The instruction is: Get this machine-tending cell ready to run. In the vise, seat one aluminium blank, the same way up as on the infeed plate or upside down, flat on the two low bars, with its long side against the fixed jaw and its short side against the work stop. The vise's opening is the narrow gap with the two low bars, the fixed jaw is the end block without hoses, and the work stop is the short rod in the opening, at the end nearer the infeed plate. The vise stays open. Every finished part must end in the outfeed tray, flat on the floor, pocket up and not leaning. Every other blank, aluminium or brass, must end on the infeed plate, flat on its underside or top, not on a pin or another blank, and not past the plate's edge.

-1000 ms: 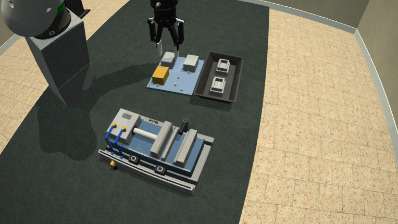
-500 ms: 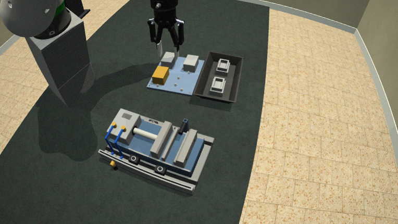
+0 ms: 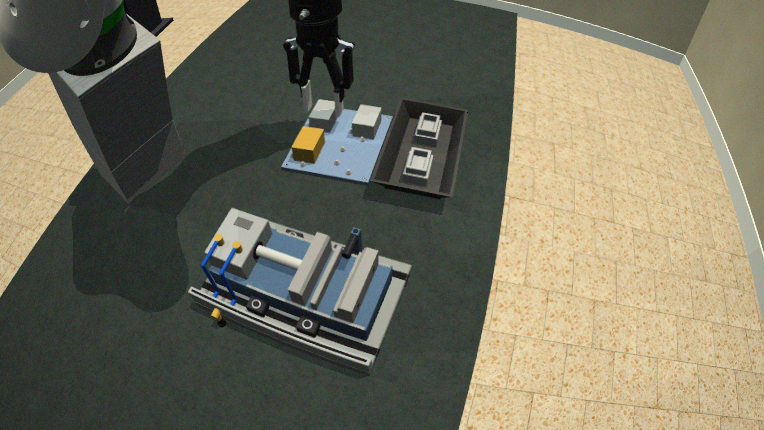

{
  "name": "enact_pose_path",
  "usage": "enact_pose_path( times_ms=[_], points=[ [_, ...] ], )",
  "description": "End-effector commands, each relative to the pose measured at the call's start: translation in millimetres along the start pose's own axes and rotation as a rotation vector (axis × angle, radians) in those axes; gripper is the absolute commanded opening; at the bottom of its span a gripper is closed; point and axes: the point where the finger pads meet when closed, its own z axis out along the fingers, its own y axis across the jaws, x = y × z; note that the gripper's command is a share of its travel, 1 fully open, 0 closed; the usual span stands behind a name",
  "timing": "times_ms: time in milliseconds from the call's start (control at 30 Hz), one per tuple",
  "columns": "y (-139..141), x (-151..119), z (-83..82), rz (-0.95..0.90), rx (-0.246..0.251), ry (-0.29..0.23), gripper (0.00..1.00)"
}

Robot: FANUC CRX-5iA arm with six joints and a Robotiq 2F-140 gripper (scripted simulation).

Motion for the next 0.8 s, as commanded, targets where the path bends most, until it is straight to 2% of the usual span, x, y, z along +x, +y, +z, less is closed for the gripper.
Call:
enact_pose_path(
  times_ms=[0, 767],
  points=[
    [0.0, 0.1, 1.4, 0.000, -0.001, 0.001, 0.40],
    [0.0, 0.1, 6.2, 0.000, -0.001, 0.001, 0.40]
  ],
)
